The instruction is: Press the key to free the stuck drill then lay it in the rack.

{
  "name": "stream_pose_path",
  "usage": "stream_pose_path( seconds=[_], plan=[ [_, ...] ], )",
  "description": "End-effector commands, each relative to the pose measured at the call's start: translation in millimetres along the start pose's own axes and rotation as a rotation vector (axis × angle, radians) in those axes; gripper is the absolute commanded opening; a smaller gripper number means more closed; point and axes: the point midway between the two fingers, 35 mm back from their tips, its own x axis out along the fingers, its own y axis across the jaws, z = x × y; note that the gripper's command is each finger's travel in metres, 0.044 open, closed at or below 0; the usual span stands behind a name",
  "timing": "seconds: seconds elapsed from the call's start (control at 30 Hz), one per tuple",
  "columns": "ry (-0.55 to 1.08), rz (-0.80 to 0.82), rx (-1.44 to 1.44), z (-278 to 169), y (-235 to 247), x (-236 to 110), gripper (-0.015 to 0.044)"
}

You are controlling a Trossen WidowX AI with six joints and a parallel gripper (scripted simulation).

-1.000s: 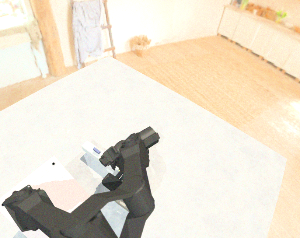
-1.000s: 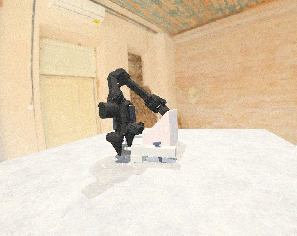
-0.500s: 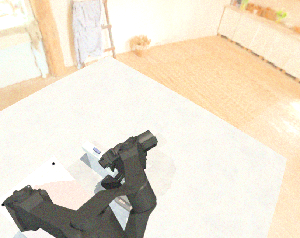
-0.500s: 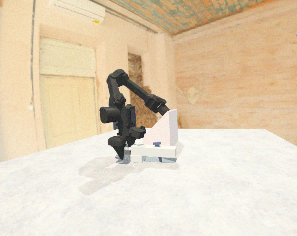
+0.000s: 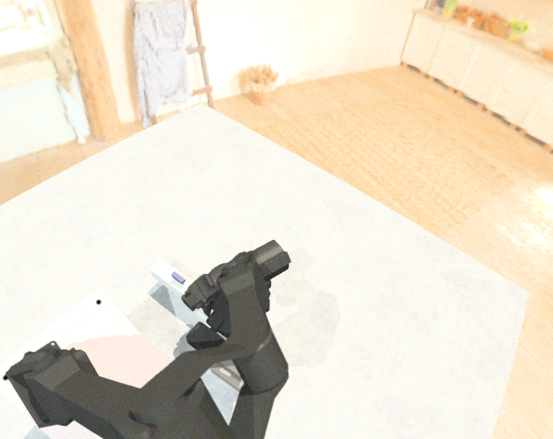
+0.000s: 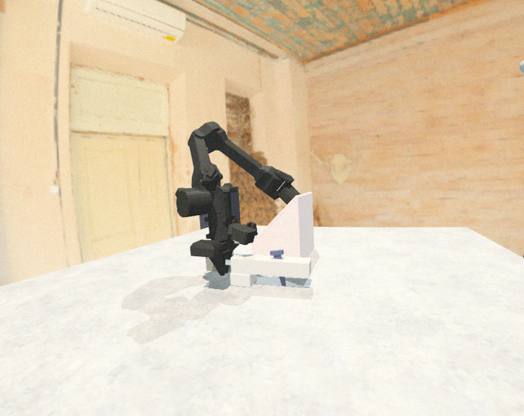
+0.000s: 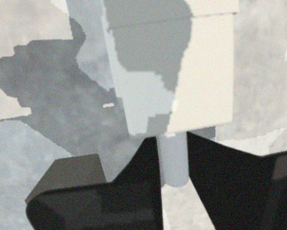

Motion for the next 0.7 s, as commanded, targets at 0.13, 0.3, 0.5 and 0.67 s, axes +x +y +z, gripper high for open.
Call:
stream_pose_path(
  seconds=[0.13,0.3,0.5,0.67],
  plan=[
    [0.000,0.000,0.001,0,0,0,0.0000],
    [-0.006,0.003,-0.008,-5,1,0,0.0000],
    [-0.005,0.003,-0.009,-10,1,0,0.0000],
    [-0.005,0.003,-0.008,-15,0,-1,0.0000]
  ],
)
